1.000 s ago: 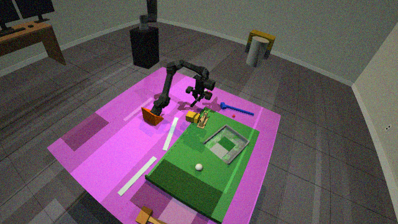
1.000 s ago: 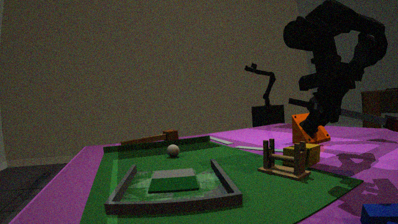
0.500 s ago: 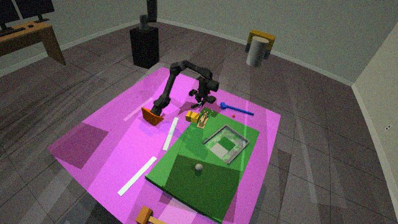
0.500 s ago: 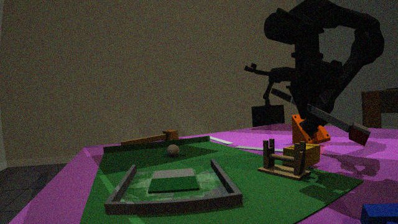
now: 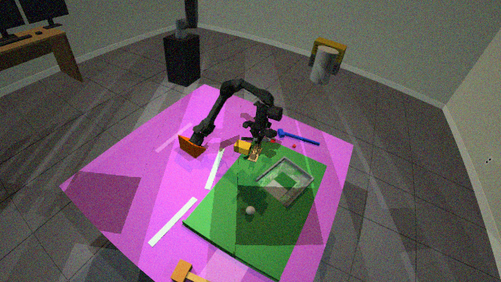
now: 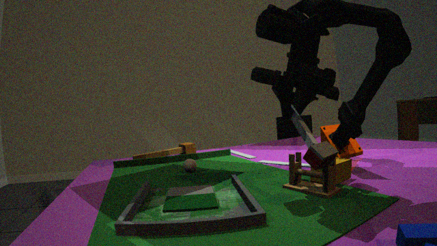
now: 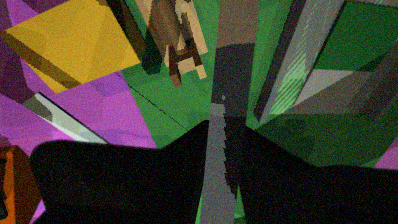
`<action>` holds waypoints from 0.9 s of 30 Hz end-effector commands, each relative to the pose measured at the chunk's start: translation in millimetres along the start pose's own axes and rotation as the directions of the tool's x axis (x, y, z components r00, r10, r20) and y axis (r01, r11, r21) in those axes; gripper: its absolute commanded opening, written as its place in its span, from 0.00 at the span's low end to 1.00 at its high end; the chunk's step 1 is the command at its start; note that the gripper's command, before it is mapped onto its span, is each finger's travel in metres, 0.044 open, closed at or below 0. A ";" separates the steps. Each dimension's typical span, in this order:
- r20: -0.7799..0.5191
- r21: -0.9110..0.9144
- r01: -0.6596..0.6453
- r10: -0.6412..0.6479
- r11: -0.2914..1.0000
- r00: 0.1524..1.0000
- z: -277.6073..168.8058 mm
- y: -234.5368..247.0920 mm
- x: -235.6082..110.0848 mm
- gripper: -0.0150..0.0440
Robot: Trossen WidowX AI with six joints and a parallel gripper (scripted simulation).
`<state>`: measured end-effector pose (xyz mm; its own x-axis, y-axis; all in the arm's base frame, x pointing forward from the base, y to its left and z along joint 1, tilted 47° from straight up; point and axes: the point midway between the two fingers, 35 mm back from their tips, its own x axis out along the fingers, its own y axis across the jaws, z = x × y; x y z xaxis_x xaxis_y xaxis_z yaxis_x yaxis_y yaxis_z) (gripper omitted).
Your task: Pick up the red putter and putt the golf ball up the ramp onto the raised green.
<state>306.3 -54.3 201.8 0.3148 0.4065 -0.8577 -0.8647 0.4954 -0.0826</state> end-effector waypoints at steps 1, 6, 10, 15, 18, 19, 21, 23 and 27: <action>-0.076 0.037 0.027 -0.024 0.999 0.997 -19.1 -22.6 4.0 0.25; -0.171 0.076 0.045 -0.032 0.996 0.985 -44.2 -45.3 12.2 0.25; -0.247 0.105 0.062 -0.034 0.993 0.969 -65.3 -62.4 18.7 0.25; -0.339 0.129 0.084 -0.036 0.988 0.940 -92.7 -82.7 25.8 0.25; -0.393 0.142 0.098 -0.034 0.985 0.919 -109.7 -94.0 30.0 0.25; -0.411 0.146 0.102 -0.033 0.984 0.911 -115.5 -97.6 31.4 0.25; -0.446 0.155 0.112 -0.031 0.982 0.895 -127.1 -104.7 34.1 0.25; -0.480 0.162 0.121 -0.029 0.979 0.877 -138.8 -111.4 36.8 0.25; -0.546 0.177 0.141 -0.022 0.974 0.837 -162.6 -123.9 42.0 0.25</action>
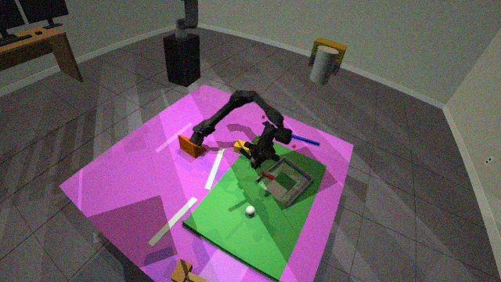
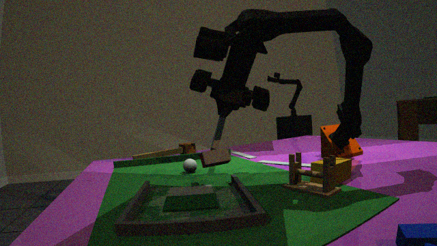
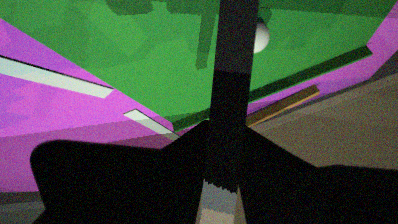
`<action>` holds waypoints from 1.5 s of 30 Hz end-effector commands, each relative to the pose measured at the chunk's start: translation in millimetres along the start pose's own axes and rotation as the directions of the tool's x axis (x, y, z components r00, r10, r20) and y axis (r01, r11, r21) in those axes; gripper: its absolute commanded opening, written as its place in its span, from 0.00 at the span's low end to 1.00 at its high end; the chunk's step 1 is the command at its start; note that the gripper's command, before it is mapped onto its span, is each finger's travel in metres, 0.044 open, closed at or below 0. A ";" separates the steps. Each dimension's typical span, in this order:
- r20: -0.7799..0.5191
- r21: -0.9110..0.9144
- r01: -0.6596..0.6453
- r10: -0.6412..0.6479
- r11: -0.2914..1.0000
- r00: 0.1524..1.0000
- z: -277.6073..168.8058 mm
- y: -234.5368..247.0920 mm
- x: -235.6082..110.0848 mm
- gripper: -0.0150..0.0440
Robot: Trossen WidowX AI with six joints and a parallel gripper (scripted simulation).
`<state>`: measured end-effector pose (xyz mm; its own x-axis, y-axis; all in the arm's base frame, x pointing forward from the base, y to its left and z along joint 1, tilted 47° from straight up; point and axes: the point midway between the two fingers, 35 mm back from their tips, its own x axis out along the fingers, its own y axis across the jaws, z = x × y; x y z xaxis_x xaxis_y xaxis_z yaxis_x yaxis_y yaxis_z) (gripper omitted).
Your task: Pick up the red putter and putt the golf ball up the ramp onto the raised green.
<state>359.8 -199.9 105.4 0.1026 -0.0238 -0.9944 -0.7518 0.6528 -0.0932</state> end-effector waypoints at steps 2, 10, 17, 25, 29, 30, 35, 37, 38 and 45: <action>-0.110 0.042 0.025 -0.021 0.999 0.994 -24.4 -23.9 21.0 0.25; -0.262 0.081 0.050 -0.027 0.995 0.965 -57.8 -49.6 53.7 0.25; -0.390 0.110 0.074 -0.026 0.991 0.920 -88.1 -67.5 82.1 0.25; -0.502 0.132 0.098 -0.019 0.986 0.864 -116.6 -79.9 108.0 0.25; -0.502 0.132 0.098 -0.019 0.986 0.864 -116.6 -79.9 108.0 0.25; -0.502 0.132 0.098 -0.019 0.986 0.864 -116.6 -79.9 108.0 0.25; -0.502 0.132 0.098 -0.019 0.986 0.864 -114.8 -79.1 110.0 0.25; -0.502 0.132 0.098 -0.019 0.986 0.865 -111.0 -77.2 114.1 0.25; -0.502 0.132 0.098 -0.019 0.986 0.865 -108.3 -75.9 117.1 0.25; -0.501 0.132 0.097 -0.018 0.986 0.865 -91.2 -65.9 136.0 0.25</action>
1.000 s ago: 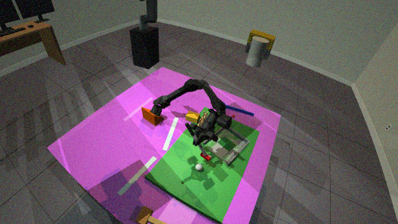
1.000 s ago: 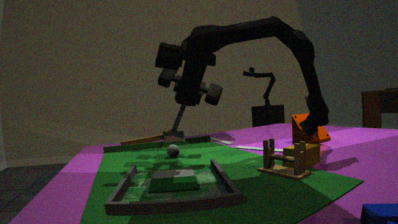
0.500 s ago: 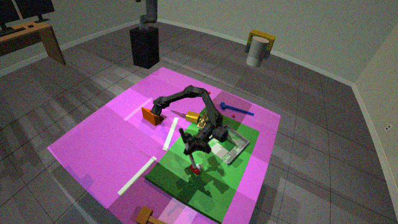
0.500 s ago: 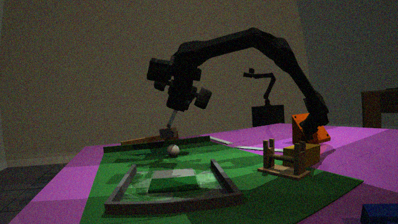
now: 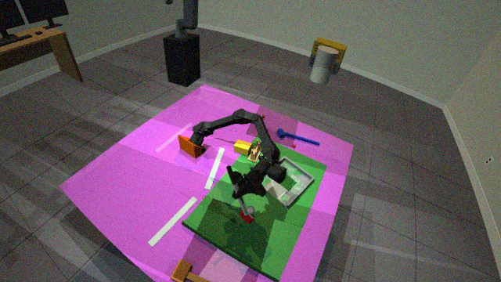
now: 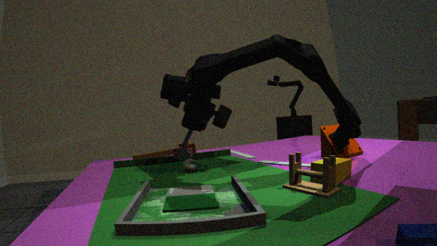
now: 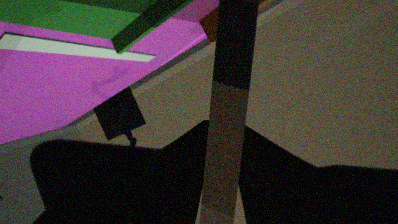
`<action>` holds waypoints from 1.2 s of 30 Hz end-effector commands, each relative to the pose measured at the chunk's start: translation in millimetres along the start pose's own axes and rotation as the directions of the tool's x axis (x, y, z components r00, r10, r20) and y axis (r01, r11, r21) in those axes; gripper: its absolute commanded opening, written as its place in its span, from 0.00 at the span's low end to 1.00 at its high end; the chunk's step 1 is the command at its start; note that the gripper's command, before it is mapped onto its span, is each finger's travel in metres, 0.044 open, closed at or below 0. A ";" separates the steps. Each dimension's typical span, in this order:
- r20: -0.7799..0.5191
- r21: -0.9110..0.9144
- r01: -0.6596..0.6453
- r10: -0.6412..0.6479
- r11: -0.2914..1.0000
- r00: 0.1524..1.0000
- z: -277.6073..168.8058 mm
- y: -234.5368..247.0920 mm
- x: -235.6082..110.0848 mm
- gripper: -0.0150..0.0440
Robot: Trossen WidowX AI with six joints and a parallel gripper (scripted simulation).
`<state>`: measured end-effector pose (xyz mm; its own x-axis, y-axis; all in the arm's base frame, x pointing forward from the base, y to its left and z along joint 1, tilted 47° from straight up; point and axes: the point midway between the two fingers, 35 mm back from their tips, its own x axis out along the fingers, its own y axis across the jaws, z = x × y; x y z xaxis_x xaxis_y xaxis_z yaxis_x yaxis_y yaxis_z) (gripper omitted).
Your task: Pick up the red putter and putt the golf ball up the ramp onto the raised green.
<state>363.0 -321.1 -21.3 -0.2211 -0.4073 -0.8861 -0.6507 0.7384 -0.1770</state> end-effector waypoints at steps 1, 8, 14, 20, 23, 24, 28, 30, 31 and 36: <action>-0.006 0.008 0.002 -0.002 1.000 1.000 6.7 5.0 3.4 0.25; -0.005 0.008 0.002 -0.002 1.000 1.000 12.7 8.3 5.4 0.25; -0.005 0.008 0.002 -0.002 1.000 1.000 20.7 12.9 8.2 0.25; -0.004 0.008 0.002 -0.002 1.000 1.000 28.6 17.8 10.9 0.25; -0.004 0.008 0.002 -0.002 1.000 1.000 31.6 19.7 11.9 0.25; -0.004 0.008 0.002 -0.002 1.000 1.000 31.8 19.8 12.0 0.25; 0.001 0.000 0.000 0.000 1.000 1.000 29.9 17.7 9.9 0.25; 0.001 0.000 0.000 0.000 1.000 1.000 29.9 17.7 9.9 0.25; 0.001 0.000 0.000 0.000 1.000 1.000 29.9 17.7 9.9 0.25; -0.001 0.002 0.001 -0.001 1.000 1.000 28.2 17.1 18.7 0.25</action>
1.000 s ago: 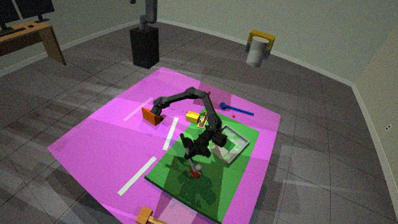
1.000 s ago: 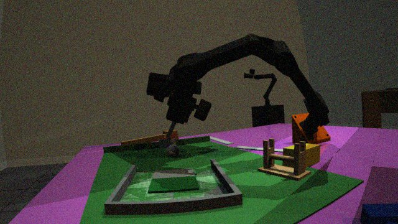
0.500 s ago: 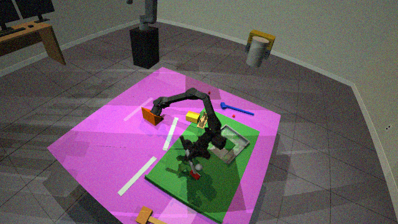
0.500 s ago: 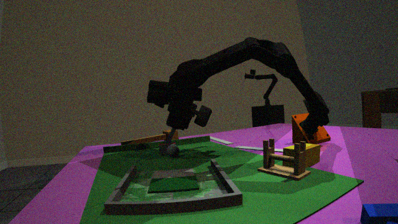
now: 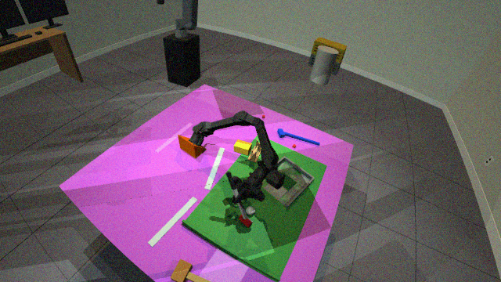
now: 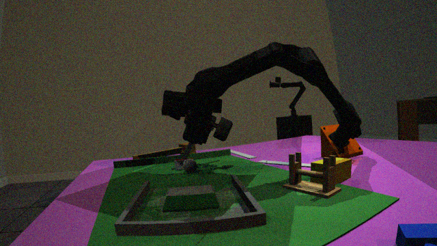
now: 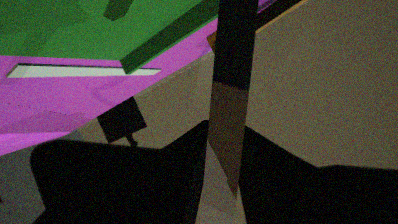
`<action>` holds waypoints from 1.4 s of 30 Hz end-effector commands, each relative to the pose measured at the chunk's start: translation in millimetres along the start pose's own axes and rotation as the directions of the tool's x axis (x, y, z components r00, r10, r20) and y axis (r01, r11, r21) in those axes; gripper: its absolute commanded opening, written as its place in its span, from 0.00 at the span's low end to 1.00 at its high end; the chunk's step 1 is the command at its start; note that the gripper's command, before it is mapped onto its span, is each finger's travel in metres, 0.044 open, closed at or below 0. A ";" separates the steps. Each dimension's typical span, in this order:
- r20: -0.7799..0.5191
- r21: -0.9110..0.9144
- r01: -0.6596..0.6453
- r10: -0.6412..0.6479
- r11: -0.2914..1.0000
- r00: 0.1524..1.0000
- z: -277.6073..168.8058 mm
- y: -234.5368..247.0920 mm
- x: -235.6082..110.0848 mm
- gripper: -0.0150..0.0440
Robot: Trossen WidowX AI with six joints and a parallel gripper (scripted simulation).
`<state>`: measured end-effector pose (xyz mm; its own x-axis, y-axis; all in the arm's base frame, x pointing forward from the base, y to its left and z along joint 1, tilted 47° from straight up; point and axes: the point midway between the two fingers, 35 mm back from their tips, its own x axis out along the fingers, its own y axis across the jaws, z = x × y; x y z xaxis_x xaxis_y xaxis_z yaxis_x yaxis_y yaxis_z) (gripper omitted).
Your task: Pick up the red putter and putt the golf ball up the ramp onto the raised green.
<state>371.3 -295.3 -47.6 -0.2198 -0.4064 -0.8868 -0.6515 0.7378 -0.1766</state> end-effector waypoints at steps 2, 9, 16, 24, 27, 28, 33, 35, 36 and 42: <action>-0.005 0.006 0.002 -0.002 1.000 1.000 -5.4 -1.8 19.3 0.25; -0.007 0.009 0.003 -0.002 1.000 1.000 -7.7 -2.0 29.6 0.25; -0.002 0.010 -0.004 0.004 1.000 1.000 0.4 -1.3 9.1 0.25; -0.001 0.008 -0.002 0.002 1.000 1.000 28.4 11.4 -93.4 0.25; -0.002 0.008 -0.001 0.001 1.000 1.000 30.0 13.5 -102.1 0.25; -0.002 0.008 -0.001 0.001 1.000 1.000 30.0 13.5 -102.1 0.25; -0.002 0.008 -0.001 0.001 1.000 1.000 21.6 7.7 -105.2 0.25; -0.002 0.008 -0.001 0.001 1.000 1.000 12.8 2.0 -108.3 0.25; -0.002 0.008 -0.001 0.001 1.000 1.000 7.3 -1.4 -110.2 0.25; -0.004 0.008 0.000 0.000 1.000 1.000 -19.8 -15.8 -119.0 0.25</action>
<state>397.9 -256.0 53.1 -0.2273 -0.3993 -0.8882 -0.6471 0.7435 -0.1687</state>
